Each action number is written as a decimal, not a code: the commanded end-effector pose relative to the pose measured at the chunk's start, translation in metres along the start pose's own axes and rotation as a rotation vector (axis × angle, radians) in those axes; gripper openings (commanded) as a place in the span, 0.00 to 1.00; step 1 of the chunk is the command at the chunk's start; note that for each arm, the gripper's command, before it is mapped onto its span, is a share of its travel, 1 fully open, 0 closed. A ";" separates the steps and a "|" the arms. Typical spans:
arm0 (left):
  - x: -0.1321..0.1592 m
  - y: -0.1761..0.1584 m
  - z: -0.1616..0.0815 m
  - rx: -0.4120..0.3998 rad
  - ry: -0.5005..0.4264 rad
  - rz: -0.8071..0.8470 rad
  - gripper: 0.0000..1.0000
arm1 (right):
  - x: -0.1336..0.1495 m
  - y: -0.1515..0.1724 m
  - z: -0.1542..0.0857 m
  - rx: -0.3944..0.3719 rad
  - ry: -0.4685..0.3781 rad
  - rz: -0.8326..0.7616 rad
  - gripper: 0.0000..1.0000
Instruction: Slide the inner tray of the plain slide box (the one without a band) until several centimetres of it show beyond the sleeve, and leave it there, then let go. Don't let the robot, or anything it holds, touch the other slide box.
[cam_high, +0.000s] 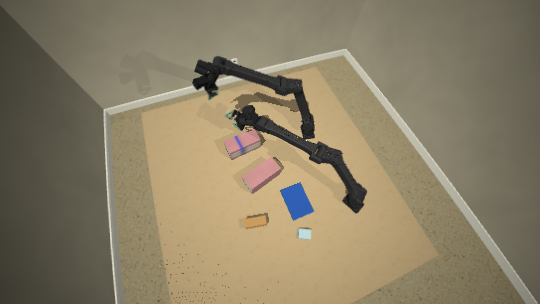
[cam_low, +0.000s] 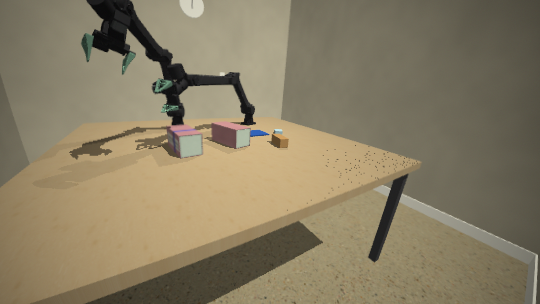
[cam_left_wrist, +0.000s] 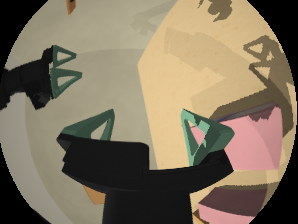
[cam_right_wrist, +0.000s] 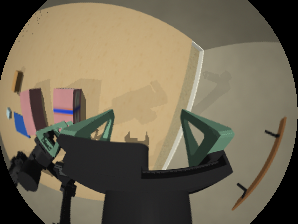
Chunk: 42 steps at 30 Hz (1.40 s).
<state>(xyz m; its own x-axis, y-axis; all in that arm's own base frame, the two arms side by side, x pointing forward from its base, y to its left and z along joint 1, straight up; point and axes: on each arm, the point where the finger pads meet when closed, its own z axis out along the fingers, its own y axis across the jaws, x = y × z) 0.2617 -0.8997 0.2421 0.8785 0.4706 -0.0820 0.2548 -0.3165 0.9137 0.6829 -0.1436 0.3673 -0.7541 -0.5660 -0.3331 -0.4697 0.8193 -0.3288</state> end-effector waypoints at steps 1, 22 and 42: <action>-0.001 0.013 -0.006 -0.018 -0.003 -0.004 1.00 | -0.002 -0.002 -0.008 0.010 -0.010 0.000 1.00; -0.003 0.027 -0.009 -0.046 -0.008 -0.009 1.00 | -0.008 -0.008 -0.019 0.032 -0.032 0.000 0.00; -0.003 0.027 -0.009 -0.046 -0.008 -0.009 0.00 | -0.008 -0.008 -0.019 0.032 -0.032 0.000 0.00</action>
<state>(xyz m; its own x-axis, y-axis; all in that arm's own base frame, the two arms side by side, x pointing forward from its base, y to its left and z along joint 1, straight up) 0.2617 -0.8997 0.2421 0.8785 0.4706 -0.0820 0.2548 -0.3165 0.9137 0.6829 -0.1436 0.3673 -0.7541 -0.5660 -0.3331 -0.4697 0.8193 -0.3288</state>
